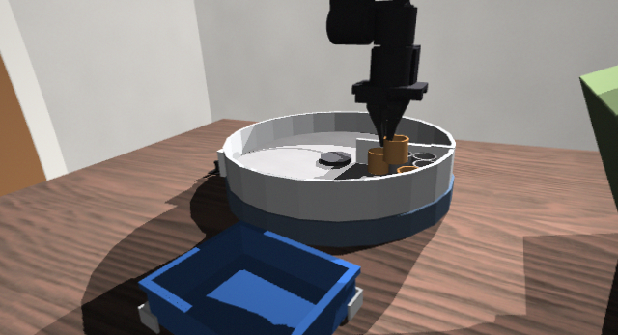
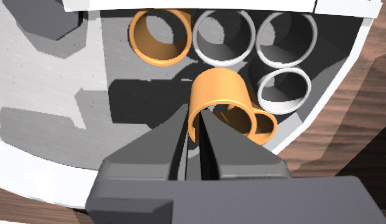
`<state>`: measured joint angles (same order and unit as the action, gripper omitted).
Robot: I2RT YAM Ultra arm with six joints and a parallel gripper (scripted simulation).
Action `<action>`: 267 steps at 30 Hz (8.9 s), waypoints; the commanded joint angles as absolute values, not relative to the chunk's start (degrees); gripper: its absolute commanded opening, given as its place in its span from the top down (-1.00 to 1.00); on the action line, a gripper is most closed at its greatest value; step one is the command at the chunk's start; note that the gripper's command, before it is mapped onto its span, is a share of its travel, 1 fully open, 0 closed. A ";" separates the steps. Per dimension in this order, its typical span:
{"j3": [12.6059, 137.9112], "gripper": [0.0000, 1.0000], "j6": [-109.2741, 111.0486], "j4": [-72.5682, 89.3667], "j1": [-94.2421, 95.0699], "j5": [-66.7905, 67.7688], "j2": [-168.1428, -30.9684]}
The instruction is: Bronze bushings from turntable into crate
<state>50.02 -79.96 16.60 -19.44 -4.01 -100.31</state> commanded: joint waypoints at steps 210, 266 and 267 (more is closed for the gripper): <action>99.42 1.00 -119.99 48.59 24.22 12.67 -121.55; 99.45 1.00 -119.98 49.11 24.24 12.67 -121.40; 99.45 1.00 -119.98 49.11 24.24 12.67 -121.40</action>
<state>100.16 -119.48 48.56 23.24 11.46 -123.46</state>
